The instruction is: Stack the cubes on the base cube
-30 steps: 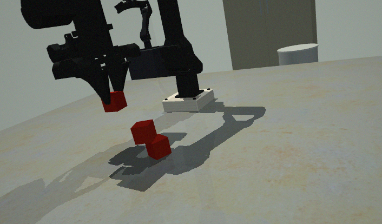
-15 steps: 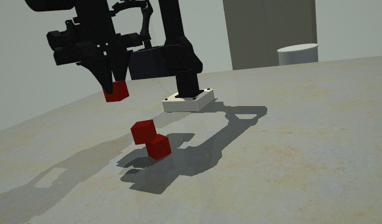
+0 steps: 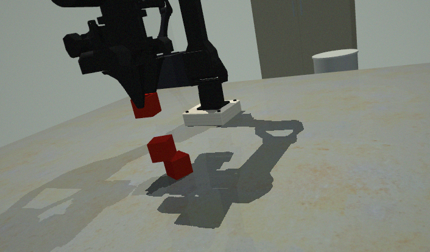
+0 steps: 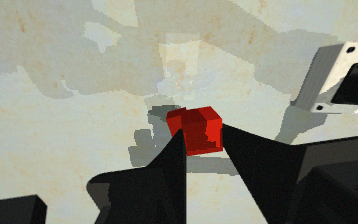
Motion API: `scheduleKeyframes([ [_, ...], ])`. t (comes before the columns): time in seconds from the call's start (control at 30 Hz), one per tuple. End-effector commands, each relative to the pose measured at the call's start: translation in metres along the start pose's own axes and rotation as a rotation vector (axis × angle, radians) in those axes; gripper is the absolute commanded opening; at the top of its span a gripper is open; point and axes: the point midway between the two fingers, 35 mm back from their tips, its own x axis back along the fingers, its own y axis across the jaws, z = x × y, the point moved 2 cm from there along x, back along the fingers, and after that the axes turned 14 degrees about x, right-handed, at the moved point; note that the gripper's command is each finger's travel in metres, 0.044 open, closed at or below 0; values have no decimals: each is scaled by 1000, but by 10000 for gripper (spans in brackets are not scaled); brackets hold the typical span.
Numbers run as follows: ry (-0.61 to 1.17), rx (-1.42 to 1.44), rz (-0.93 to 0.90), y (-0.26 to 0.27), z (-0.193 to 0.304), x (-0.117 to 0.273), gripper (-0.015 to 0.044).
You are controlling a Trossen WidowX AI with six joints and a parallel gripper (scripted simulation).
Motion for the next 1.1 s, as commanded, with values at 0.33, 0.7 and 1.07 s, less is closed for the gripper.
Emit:
scheduleKeyframes([
  [0.33,1,85,-6,23,37,-4,105],
  [0.7,4,122,-3,30,55,-11,105],
  [1.07,4,122,-2,29,56,-37,105],
])
